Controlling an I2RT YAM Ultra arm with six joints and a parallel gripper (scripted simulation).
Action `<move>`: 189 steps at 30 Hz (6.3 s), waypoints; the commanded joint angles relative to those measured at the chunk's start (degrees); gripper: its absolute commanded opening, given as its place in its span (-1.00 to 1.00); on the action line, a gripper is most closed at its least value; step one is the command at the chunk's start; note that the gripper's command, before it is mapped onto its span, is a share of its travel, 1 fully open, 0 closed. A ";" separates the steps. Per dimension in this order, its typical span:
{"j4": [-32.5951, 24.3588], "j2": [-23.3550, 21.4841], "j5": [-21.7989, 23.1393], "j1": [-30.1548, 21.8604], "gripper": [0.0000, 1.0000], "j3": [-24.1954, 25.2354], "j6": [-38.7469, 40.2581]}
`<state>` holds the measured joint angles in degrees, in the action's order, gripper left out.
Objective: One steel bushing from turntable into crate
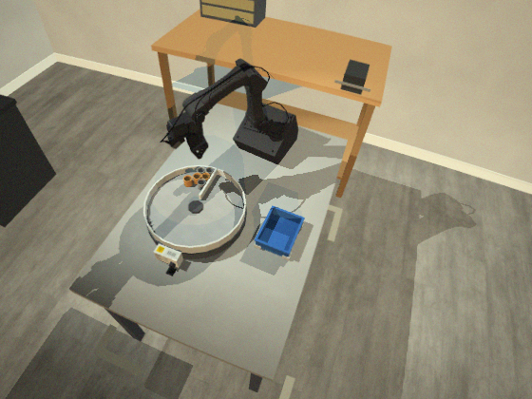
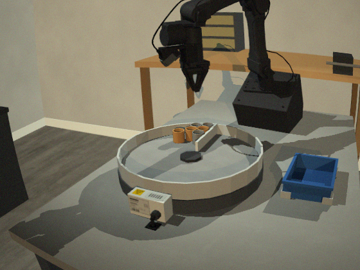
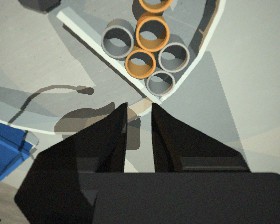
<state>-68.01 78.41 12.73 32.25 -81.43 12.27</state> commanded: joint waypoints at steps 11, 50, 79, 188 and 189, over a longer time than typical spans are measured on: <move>-0.66 -0.10 0.33 0.80 -0.63 -1.90 -0.31; -0.66 -0.10 0.33 0.80 -0.63 -1.90 -0.31; -0.66 -0.10 0.33 0.80 -0.63 -1.90 -0.31; 19.26 9.64 -4.81 -10.04 -0.70 6.52 54.20; 19.26 9.64 -4.81 -10.04 -0.70 6.52 54.20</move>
<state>-49.08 89.25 8.73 22.65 -75.42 66.00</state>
